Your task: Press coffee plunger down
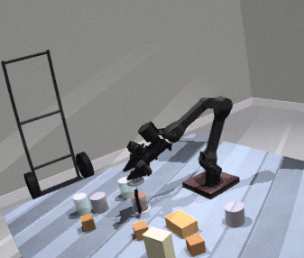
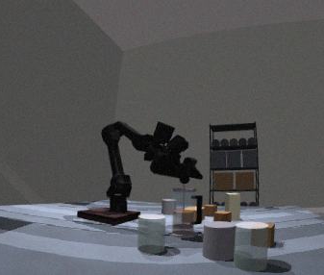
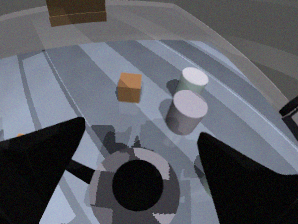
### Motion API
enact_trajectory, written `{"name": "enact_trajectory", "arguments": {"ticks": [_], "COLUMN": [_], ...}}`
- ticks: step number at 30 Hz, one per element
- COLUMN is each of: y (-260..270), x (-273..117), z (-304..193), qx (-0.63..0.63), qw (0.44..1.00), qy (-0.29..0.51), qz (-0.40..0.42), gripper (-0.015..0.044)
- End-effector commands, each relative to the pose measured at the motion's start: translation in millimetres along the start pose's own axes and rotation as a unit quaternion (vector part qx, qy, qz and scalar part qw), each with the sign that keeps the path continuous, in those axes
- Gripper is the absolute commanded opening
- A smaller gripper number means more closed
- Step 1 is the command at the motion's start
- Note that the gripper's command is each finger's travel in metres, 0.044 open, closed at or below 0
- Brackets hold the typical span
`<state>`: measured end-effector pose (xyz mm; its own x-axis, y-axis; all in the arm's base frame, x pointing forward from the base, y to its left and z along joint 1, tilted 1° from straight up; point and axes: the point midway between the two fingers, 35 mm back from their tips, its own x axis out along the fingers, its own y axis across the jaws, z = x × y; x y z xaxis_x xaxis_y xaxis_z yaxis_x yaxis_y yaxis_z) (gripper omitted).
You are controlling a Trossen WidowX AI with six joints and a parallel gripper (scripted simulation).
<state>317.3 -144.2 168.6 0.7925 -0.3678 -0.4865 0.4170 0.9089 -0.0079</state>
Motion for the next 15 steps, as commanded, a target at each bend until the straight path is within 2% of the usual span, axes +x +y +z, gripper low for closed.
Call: {"name": "enact_trajectory", "arguments": {"ticks": [1, 8, 15], "y": [0.0, -0.1, -0.1], "x": [-8.7, -63.3, -63.0], "z": [11.5, 54.9, 52.7], "qx": [0.0, 0.0, 0.0], "qw": [1.0, 1.0, 1.0], "qy": [-0.001, 0.006, 0.006], "qz": [0.0, 0.0, 0.0], "gripper": [0.044, 0.044, 0.044]}}
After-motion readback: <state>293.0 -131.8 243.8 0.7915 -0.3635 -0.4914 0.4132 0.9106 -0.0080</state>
